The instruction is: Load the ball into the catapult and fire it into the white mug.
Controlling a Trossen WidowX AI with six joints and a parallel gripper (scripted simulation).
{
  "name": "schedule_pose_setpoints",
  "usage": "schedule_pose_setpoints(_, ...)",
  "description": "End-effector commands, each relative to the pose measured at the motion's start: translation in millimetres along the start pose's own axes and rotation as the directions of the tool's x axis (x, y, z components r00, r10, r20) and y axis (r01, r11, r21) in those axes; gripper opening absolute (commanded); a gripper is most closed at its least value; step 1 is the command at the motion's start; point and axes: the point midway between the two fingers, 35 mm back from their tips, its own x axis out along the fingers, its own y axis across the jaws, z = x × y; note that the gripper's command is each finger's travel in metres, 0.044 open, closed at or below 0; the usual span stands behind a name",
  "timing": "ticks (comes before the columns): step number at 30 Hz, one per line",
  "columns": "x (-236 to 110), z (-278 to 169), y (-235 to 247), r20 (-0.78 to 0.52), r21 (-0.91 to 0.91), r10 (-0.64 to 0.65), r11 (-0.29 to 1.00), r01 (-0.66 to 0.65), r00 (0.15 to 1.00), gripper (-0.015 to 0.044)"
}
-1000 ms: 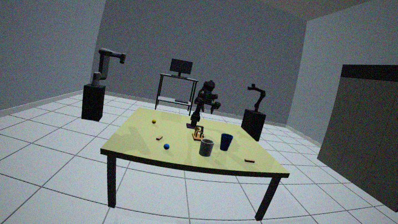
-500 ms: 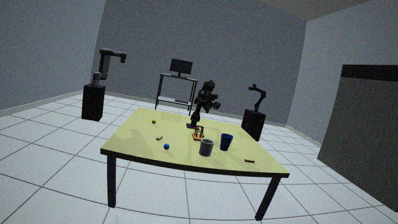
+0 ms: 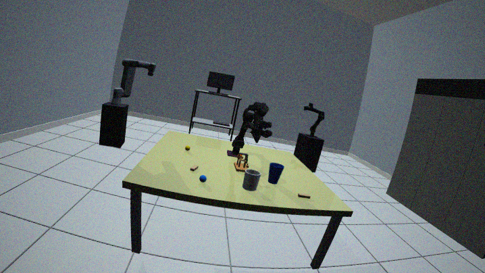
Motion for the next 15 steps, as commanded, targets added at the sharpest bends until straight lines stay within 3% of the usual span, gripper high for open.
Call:
schedule_pose_setpoints(1, -1, -13, 17, -0.051, -0.087, -0.004, 0.996, 0.0, 0.999, 0.0)
schedule_pose_setpoints(15, -10, -67, 74, -0.232, -0.421, -0.043, 0.905, -0.06, 0.972, 0.0)
